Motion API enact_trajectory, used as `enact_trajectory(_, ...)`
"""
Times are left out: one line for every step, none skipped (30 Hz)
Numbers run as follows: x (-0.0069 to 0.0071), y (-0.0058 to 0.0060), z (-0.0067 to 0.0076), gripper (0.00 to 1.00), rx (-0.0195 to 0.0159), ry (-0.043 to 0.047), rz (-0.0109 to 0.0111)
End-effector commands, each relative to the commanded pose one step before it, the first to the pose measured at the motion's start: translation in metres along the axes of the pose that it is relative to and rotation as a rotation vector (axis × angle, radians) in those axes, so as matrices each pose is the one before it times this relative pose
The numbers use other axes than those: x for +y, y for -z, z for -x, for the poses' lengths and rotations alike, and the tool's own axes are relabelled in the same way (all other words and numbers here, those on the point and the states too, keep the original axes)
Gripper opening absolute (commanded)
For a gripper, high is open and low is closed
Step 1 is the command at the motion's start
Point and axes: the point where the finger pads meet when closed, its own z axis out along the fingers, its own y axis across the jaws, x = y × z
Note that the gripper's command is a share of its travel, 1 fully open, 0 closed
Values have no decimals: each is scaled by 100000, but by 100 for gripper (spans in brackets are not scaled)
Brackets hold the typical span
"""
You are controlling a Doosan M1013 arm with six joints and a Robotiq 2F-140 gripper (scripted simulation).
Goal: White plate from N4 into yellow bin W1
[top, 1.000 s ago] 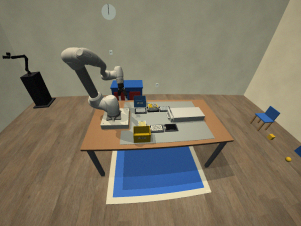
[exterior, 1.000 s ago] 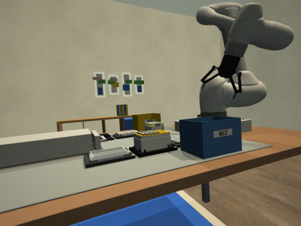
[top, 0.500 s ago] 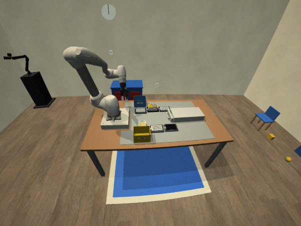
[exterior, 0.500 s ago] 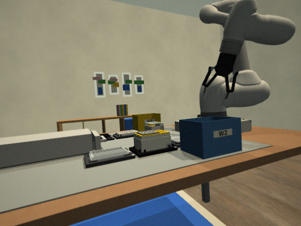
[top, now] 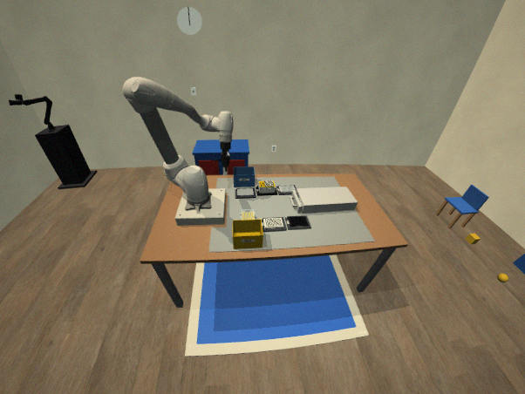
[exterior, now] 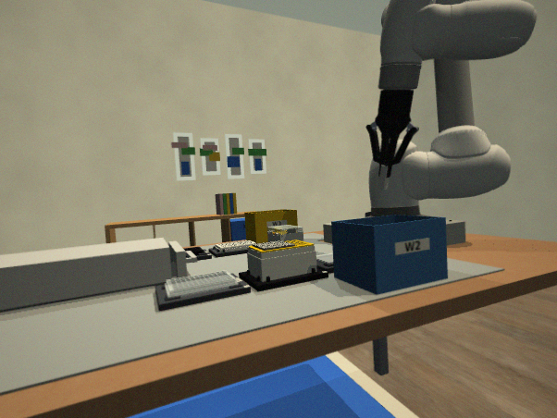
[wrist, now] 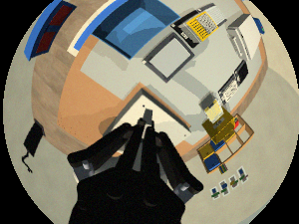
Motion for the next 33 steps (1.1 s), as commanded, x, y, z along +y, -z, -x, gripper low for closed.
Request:
enact_trajectory(704, 287, -1539, 10, -430, -558, -804)
enact_trajectory(267, 82, -414, 10, -81, -2502, -2201)
enact_trajectory(255, 88, -421, 10, -62, -1904, -1675)
enact_trajectory(245, 93, -426, 10, 0, 0, 0)
enact_trajectory(245, 93, -426, 10, 0, 0, 0)
enact_trajectory(245, 93, -426, 10, 0, 0, 0)
enact_trajectory(292, 77, -398, 10, 125, -2566, -2124)
enact_trajectory(280, 83, -406, 10, 94, -1919, -1589)
enact_trajectory(271, 87, -411, 10, 0, 0, 0)
enact_trajectory(271, 87, -411, 10, 0, 0, 0)
enact_trajectory(0, 0, 0, 10, 0, 0, 0)
enact_trajectory(0, 0, 0, 10, 0, 0, 0)
enact_trajectory(307, 75, -388, 10, 327, -2623, -2031)
enact_trajectory(295, 80, -396, 10, 241, -1932, -1496)
enact_trajectory(286, 84, -402, 10, 0, 0, 0)
enact_trajectory(286, 84, -402, 10, 0, 0, 0)
enact_trajectory(286, 84, -402, 10, 0, 0, 0)
enact_trajectory(286, 84, -402, 10, 0, 0, 0)
enact_trajectory(286, 84, -402, 10, 0, 0, 0)
enact_trajectory(336, 69, -364, 10, 521, -2674, -1921)
enact_trajectory(325, 74, -373, 10, 379, -1944, -1396)
enact_trajectory(316, 77, -380, 10, 0, 0, 0)
enact_trajectory(316, 77, -380, 10, 0, 0, 0)
enact_trajectory(316, 77, -380, 10, 0, 0, 0)
enact_trajectory(316, 77, -379, 10, 0, 0, 0)
enact_trajectory(355, 67, -346, 10, 708, -2718, -1794)
enact_trajectory(344, 71, -356, 10, 509, -1955, -1290)
enact_trajectory(0, 0, 0, 10, 0, 0, 0)
enact_trajectory(0, 0, 0, 10, 0, 0, 0)
enact_trajectory(337, 73, -363, 10, 0, 0, 0)
enact_trajectory(337, 73, -363, 10, 0, 0, 0)
enact_trajectory(337, 73, -363, 10, 0, 0, 0)
enact_trajectory(337, 73, -363, 10, 0, 0, 0)
